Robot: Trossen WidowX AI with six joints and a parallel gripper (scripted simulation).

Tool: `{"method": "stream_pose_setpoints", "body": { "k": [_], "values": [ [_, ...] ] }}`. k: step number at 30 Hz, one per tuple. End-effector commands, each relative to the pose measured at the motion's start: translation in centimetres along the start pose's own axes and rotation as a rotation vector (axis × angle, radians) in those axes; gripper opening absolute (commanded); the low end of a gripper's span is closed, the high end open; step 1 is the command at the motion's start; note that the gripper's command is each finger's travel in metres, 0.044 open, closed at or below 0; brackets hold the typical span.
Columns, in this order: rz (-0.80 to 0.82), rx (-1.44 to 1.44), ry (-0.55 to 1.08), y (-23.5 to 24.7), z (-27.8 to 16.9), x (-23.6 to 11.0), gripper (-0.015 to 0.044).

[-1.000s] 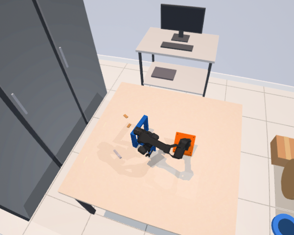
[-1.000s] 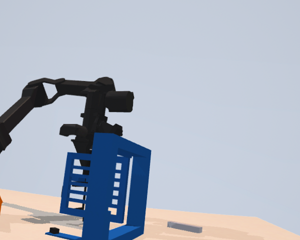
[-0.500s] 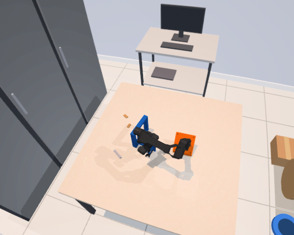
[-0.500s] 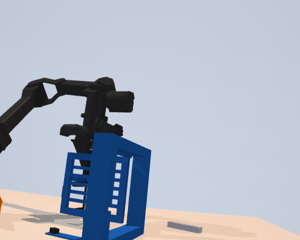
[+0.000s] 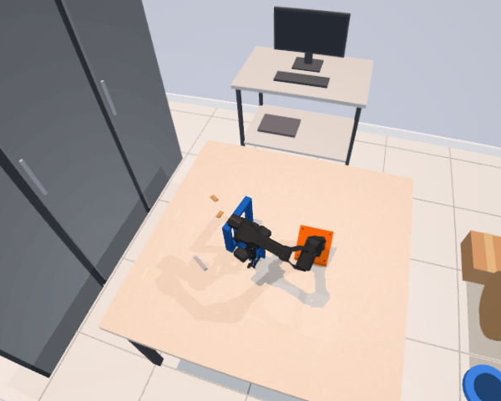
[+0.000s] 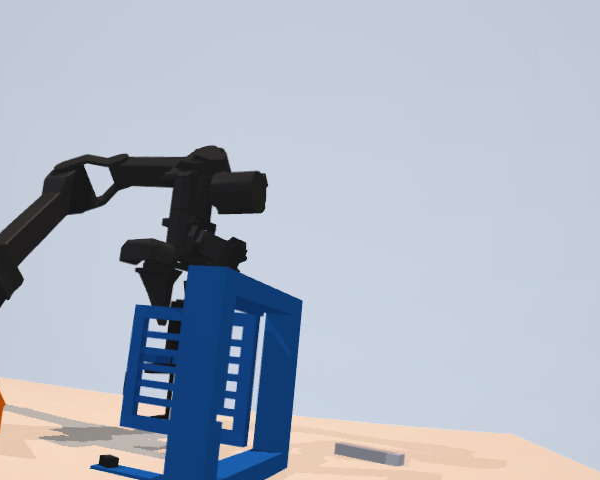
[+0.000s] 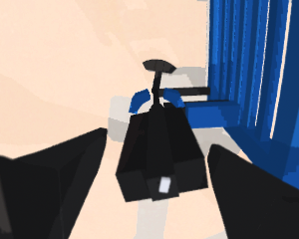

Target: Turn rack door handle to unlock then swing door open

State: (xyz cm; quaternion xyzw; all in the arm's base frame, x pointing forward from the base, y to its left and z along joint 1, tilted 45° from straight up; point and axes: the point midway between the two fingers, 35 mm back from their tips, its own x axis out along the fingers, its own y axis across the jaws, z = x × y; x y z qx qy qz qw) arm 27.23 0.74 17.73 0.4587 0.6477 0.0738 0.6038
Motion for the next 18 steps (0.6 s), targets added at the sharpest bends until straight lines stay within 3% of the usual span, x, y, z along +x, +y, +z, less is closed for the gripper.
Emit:
{"method": "stream_pose_setpoints", "body": {
  "k": [1,18],
  "values": [
    [0.002,0.016,-0.021,0.1,0.0,-1.0,0.0284],
    [0.012,0.075,-0.081,0.0,-0.2,-4.1,0.0284]
  ]
}}
